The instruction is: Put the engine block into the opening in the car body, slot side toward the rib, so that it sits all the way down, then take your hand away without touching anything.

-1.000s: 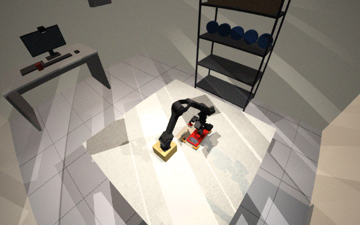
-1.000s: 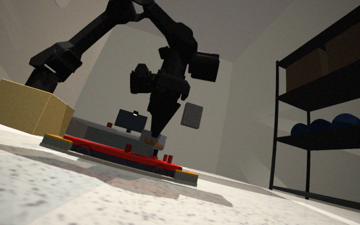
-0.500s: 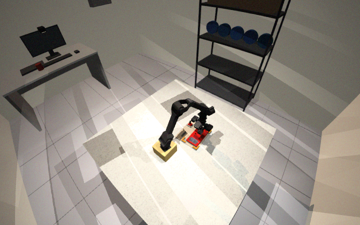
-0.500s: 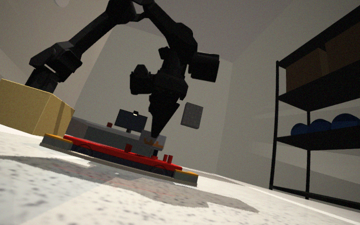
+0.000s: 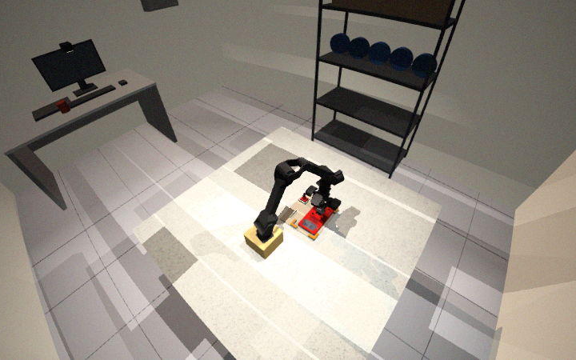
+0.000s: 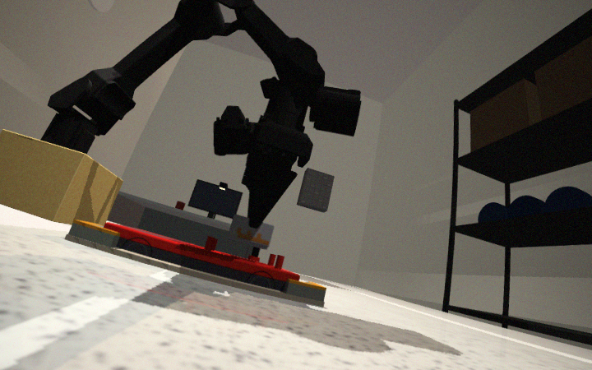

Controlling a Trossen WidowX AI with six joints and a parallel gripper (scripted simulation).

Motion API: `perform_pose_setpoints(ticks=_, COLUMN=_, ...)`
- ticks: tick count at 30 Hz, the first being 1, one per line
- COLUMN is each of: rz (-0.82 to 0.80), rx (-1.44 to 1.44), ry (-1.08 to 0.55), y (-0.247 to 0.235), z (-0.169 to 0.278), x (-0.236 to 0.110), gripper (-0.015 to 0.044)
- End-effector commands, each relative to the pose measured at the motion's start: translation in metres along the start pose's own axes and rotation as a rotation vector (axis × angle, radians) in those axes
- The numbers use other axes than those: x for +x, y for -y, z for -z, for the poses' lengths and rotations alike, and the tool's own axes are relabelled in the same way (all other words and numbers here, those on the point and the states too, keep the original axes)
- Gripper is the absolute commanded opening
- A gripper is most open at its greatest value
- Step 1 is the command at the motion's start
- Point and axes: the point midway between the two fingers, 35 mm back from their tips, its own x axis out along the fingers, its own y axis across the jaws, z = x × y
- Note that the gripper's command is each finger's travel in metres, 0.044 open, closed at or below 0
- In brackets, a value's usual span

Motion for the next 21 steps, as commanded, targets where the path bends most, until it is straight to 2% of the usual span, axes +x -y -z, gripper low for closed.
perform_pose_setpoints(ticks=1, rz=-0.003, rx=0.008, ry=0.001, y=-0.0003, z=-0.0005, x=0.001, gripper=0.0158)
perform_pose_setpoints(ticks=21, rz=-0.003, rx=0.008, ry=0.001, y=-0.0003, z=-0.0005, x=0.0025, gripper=0.0158)
